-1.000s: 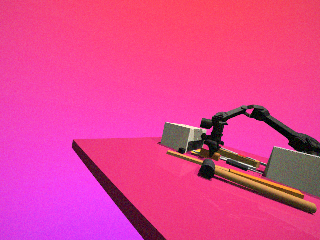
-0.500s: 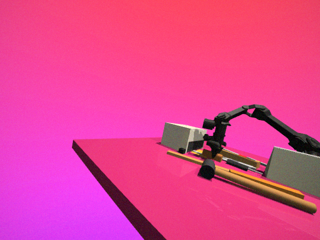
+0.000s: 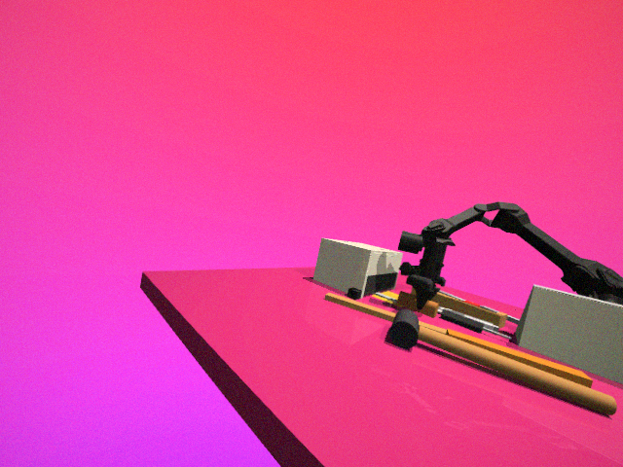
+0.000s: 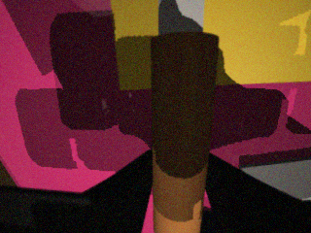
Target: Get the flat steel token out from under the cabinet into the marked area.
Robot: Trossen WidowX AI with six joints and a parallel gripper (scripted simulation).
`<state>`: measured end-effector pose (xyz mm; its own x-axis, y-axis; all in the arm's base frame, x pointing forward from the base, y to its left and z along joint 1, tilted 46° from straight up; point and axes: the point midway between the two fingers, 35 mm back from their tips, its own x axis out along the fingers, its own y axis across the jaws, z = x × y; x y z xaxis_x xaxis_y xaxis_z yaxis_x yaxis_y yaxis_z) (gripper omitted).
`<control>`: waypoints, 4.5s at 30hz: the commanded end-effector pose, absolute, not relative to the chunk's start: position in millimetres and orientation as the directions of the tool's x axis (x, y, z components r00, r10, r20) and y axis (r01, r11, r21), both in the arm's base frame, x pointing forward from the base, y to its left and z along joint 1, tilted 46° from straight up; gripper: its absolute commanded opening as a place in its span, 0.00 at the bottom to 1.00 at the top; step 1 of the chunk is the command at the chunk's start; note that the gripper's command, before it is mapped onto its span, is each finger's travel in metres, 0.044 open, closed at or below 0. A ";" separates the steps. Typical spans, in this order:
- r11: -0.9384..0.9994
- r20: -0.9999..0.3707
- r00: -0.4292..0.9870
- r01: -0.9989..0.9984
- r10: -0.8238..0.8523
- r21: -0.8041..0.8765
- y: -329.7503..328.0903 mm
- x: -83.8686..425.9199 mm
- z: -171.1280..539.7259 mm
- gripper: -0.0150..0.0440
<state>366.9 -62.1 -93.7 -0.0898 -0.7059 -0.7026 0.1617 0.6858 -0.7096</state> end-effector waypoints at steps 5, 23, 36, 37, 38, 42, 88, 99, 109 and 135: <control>0.685 -0.702 -0.095 0.162 -0.706 -0.710 -60.8 356.1 -94.9 0.25; 0.685 -0.702 -0.095 0.161 -0.705 -0.710 -57.0 338.0 -96.5 0.25; 0.685 -0.703 -0.096 0.161 -0.705 -0.710 -54.1 324.4 -97.7 0.25; 0.686 -0.703 -0.096 0.161 -0.705 -0.710 -53.9 323.3 -97.8 0.25; 0.686 -0.703 -0.096 0.161 -0.705 -0.710 -53.7 322.2 -97.9 0.25; 0.686 -0.703 -0.096 0.161 -0.705 -0.710 -52.7 318.0 -98.3 0.25; 0.686 -0.703 -0.098 0.159 -0.704 -0.710 -40.9 264.6 -103.1 0.25; 0.686 -0.703 -0.098 0.159 -0.705 -0.710 -41.0 266.7 -103.0 0.25; 0.686 -0.703 -0.098 0.159 -0.705 -0.710 -40.0 262.0 -103.2 0.25; 0.686 -0.703 -0.098 0.159 -0.704 -0.710 -39.2 261.5 -103.5 0.25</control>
<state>276.6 -41.2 -102.0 -0.0704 -0.7031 -0.7076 0.1896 0.6870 -0.7015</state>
